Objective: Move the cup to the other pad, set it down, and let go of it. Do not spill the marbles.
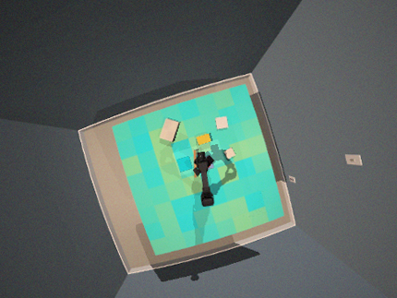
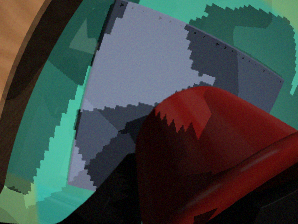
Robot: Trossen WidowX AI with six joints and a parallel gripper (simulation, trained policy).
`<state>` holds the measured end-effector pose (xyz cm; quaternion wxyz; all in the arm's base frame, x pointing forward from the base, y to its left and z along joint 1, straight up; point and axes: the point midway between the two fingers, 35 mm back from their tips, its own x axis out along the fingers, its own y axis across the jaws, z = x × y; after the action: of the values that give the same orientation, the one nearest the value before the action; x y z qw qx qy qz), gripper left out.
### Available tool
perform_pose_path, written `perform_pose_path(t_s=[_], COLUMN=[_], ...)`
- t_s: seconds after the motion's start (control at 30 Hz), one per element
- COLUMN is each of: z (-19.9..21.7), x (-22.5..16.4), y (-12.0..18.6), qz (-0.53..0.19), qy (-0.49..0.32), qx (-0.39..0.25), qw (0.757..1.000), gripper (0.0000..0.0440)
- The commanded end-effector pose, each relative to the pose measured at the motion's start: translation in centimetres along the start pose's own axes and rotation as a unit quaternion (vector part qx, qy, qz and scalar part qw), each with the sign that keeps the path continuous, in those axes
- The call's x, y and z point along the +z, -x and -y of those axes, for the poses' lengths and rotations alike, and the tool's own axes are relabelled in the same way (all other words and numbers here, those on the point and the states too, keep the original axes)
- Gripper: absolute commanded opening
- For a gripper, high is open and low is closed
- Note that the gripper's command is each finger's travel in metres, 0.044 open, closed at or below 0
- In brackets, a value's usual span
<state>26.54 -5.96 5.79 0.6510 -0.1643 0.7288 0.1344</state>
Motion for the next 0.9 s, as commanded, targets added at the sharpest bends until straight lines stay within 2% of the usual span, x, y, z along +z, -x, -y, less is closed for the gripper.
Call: perform_pose_path(t_s=[0.0,0.87], z=[0.3,-1.2], x=[0.4,4.7], y=[1.1,7.1], qz=[0.014,0.071], qy=[0.018,0.086], qx=[-0.005,-0.040], qw=[1.000,0.993], gripper=[0.0000,0.0000])
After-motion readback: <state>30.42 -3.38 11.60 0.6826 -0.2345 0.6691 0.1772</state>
